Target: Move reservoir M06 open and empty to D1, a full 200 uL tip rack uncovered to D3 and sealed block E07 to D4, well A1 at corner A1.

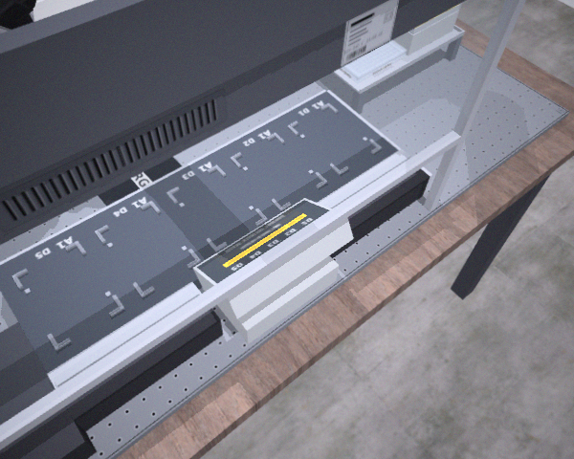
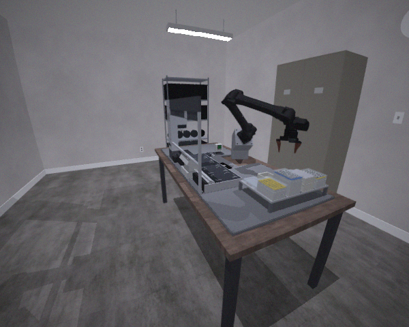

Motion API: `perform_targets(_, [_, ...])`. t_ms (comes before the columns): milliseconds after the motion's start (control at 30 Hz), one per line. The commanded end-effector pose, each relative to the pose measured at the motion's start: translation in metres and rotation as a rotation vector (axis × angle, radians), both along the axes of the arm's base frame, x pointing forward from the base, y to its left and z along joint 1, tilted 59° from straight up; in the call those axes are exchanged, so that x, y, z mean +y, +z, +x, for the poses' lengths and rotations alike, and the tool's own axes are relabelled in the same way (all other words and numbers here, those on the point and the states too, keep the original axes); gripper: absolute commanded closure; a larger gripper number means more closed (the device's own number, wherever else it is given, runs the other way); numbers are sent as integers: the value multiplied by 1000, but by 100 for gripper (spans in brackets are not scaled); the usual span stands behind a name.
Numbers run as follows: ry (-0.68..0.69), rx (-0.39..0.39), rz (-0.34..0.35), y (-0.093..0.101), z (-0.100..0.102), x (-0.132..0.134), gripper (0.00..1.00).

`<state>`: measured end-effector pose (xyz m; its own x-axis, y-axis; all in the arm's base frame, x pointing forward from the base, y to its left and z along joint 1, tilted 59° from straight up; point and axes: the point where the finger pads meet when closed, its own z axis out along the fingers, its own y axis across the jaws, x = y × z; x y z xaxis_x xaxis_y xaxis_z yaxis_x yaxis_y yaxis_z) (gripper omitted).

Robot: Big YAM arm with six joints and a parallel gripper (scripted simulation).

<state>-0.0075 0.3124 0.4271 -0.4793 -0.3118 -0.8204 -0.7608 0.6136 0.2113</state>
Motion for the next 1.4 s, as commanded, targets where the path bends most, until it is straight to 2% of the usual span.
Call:
perform_targets(0, [-65, 94, 95, 7, 13, -16, 0])
perform_targets(200, [-127, 181, 147, -11, 26, -36, 0])
perform_targets(267, [-127, 181, 147, -11, 26, -36, 0])
perform_targets(767, [-283, 397, 278, -55, 59, -87, 0])
perform_targets(833, [-283, 397, 278, -55, 59, -87, 0])
perform_targets(1233, [-406, 565, 387, -89, 85, -127, 0])
perform_targets(1367, [-425, 589, 405, -97, 92, -138, 0])
